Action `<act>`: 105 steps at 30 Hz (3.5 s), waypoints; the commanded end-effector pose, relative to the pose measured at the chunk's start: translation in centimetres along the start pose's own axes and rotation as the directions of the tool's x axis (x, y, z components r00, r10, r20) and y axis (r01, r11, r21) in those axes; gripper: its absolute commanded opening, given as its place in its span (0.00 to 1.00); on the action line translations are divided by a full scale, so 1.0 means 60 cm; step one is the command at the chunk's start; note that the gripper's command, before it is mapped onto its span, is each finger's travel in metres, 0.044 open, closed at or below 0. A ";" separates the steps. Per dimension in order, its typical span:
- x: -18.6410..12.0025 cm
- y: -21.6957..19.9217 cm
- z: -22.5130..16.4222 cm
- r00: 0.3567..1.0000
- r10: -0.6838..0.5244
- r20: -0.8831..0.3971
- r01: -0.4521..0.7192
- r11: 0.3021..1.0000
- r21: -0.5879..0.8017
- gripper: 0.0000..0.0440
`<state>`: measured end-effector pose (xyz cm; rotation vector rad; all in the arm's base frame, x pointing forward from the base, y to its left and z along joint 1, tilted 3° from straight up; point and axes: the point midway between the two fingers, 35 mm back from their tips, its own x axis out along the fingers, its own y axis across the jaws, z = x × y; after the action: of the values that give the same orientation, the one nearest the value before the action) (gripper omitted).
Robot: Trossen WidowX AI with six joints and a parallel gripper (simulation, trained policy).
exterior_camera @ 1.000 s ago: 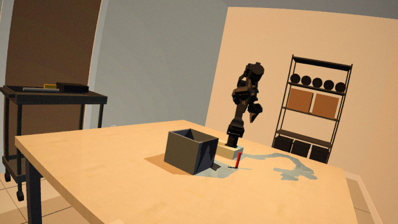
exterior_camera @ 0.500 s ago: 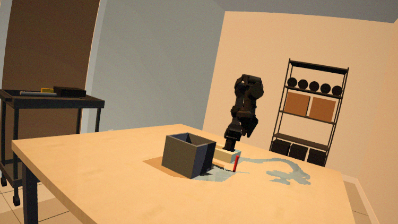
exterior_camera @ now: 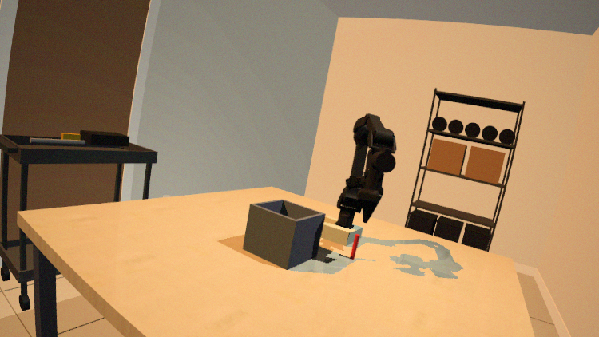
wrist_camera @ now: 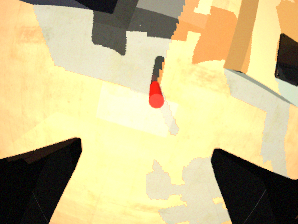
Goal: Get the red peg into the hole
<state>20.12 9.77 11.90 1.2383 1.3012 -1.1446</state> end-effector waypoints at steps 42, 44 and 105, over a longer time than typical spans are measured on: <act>0.179 0.012 0.026 0.999 -0.018 0.050 0.022 0.997 -0.077 0.04; 0.171 0.018 0.025 0.999 0.002 0.043 0.001 0.997 -0.071 0.04; -0.074 0.126 0.213 0.962 0.230 0.150 -0.220 0.972 -0.082 0.00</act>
<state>27.93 -2.47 14.87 1.1945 1.0487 -1.0060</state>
